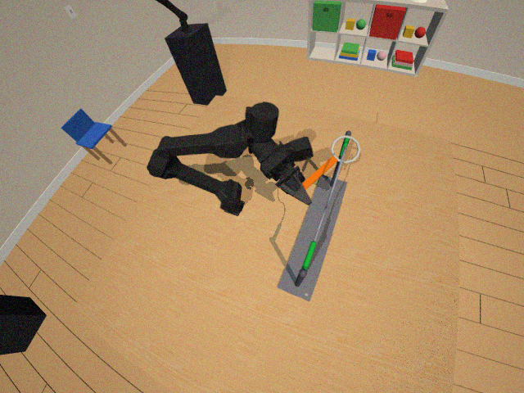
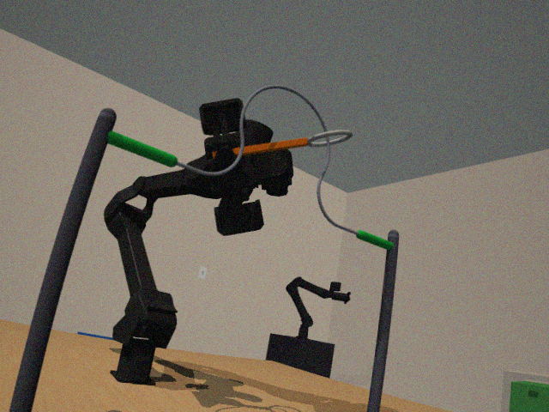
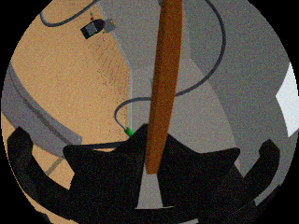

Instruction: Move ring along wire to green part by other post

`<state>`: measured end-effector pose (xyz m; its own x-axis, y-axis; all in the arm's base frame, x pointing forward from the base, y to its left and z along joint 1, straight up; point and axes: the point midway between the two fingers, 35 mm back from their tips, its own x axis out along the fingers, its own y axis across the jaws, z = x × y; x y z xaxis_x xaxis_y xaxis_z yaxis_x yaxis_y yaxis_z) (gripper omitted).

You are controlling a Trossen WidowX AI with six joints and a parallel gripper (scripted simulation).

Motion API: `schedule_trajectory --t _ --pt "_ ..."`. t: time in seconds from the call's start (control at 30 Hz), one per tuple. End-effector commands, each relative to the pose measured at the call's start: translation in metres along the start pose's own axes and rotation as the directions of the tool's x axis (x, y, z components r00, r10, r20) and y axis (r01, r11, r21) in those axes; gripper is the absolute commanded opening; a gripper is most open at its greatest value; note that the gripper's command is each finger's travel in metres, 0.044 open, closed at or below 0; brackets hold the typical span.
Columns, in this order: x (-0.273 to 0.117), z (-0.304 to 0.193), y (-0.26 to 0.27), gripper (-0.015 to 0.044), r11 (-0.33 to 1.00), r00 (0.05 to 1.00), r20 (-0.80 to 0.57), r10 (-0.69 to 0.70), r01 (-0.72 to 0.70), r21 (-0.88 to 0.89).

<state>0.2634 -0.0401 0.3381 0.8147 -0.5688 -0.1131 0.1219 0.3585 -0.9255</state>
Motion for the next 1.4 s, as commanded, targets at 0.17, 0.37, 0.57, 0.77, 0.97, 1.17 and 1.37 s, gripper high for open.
schedule_trajectory --t 0.17,0.37,0.57,0.77,0.97,1.17,1.37 --pt "0.0 -0.001 -0.009 -0.015 0.99 0.997 0.018 -0.08 0.082 -0.116" --pt "0.0 0.0 -0.013 -0.015 0.973 0.991 0.035 -0.127 0.132 -0.192" --pt "0.0 0.001 -0.018 -0.015 0.947 0.983 0.055 -0.172 0.181 -0.265" --pt "-0.001 0.002 -0.022 -0.015 0.914 0.974 0.078 -0.214 0.228 -0.334" --pt "-0.001 0.004 -0.026 -0.015 0.877 0.962 0.103 -0.252 0.272 -0.397" --pt "-0.002 0.005 -0.028 -0.015 0.84 0.951 0.125 -0.281 0.307 -0.446" --pt "-0.001 0.004 -0.028 -0.015 0.812 0.943 0.141 -0.301 0.332 -0.481"
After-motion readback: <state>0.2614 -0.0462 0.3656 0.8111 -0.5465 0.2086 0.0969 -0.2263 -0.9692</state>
